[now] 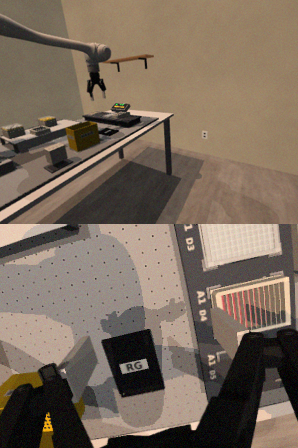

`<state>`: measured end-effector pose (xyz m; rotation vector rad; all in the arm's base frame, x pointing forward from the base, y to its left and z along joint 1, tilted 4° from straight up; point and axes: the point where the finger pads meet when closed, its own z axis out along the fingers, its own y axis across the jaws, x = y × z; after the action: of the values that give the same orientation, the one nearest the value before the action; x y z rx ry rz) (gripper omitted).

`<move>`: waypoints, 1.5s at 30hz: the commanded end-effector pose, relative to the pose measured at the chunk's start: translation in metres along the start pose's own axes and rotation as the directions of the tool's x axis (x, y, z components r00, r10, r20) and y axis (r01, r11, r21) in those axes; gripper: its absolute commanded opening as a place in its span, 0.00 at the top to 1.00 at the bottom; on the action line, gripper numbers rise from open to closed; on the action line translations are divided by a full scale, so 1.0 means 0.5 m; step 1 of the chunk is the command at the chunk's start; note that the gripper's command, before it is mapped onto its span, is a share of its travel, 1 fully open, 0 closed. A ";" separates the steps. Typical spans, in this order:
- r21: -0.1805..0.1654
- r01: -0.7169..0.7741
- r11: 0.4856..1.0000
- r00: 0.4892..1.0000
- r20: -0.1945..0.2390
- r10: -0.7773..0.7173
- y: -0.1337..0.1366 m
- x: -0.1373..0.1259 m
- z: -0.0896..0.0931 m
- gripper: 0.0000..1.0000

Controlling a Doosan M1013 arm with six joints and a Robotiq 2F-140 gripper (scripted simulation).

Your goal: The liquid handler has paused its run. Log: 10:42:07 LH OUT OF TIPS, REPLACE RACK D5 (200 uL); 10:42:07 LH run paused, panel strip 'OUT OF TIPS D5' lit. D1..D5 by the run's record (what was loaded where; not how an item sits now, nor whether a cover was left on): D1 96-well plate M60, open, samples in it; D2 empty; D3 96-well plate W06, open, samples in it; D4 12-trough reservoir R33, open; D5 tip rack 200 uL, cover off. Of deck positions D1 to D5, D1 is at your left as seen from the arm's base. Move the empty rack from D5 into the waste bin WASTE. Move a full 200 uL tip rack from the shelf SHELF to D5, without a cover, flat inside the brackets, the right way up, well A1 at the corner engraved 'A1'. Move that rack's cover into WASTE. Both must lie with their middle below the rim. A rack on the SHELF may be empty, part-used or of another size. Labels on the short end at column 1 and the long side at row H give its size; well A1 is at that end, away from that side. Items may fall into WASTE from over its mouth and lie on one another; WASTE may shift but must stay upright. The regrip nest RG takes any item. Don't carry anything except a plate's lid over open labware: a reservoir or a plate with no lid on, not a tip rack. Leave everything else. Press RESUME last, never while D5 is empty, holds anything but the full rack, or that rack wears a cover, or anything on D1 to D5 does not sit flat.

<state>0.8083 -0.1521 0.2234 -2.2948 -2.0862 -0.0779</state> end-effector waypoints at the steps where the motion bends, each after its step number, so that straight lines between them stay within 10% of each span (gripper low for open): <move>1: 0.000 -0.001 1.000 1.000 0.000 0.001 0.000 0.030 0.000 0.23; 17: 0.000 -0.001 1.000 1.000 0.000 0.001 -0.001 0.149 0.000 0.23; 45: 0.000 -0.001 1.000 1.000 0.000 0.001 -0.241 0.148 0.000 0.23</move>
<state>0.6977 -0.0671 0.2276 -2.2947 -2.0853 -0.0776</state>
